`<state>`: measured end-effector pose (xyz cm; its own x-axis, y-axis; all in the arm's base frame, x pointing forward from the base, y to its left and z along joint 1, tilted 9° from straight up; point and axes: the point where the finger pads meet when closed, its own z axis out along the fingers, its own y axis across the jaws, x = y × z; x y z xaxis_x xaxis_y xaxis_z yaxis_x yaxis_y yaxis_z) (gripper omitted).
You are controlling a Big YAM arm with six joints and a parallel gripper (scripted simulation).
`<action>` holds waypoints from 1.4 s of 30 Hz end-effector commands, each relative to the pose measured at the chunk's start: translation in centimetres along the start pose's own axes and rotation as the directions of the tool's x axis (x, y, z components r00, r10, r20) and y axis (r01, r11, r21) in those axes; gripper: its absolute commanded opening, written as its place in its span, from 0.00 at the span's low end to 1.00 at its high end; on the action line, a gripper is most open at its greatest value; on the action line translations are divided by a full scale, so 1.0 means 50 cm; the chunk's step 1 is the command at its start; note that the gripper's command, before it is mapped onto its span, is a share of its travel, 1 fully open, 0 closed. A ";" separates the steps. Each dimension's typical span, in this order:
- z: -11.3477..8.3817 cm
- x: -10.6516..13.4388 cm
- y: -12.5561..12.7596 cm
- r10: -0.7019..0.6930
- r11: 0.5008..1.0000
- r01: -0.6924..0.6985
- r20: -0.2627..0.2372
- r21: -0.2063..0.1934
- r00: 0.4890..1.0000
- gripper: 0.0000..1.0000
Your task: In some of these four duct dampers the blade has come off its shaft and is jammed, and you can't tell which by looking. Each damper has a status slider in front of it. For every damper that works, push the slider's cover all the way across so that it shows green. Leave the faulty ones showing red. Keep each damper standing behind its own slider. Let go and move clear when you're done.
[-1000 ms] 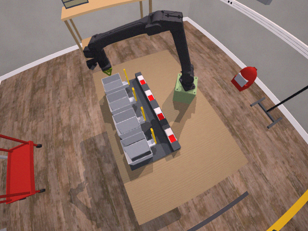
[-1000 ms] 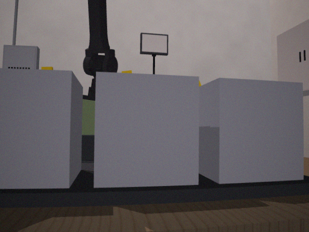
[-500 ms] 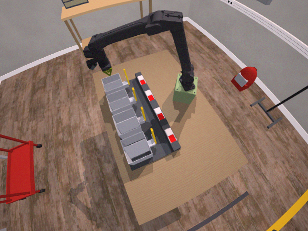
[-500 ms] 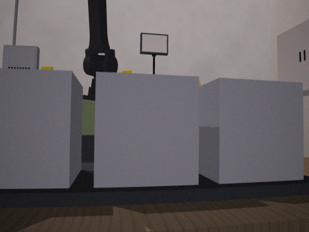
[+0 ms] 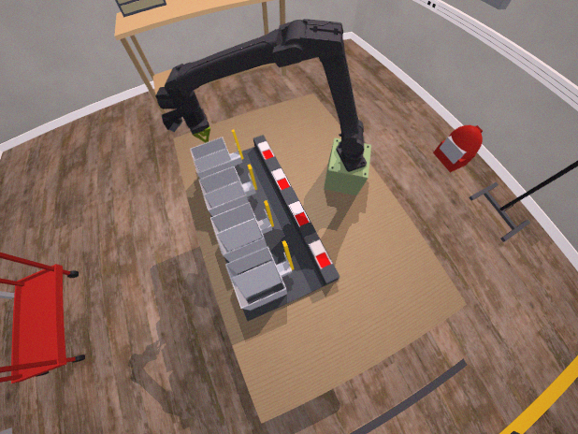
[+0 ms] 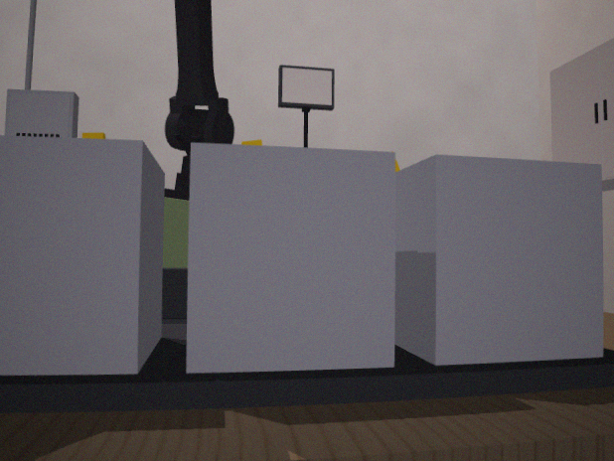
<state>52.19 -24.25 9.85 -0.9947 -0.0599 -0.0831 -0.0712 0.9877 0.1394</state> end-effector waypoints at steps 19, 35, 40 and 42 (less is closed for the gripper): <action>-0.084 -0.060 -0.028 -0.007 0.998 0.001 0.096 0.063 0.995 0.36; -0.045 -0.047 0.182 -0.012 0.999 0.010 0.051 0.035 0.999 0.36; -0.039 -0.038 0.301 -0.012 0.999 0.011 0.048 0.031 0.999 0.36; -0.036 -0.030 0.352 -0.013 1.000 0.011 0.046 0.029 0.999 0.36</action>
<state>52.52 -9.35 12.18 -0.9888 -0.1186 -0.0906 -0.1297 0.9833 0.1281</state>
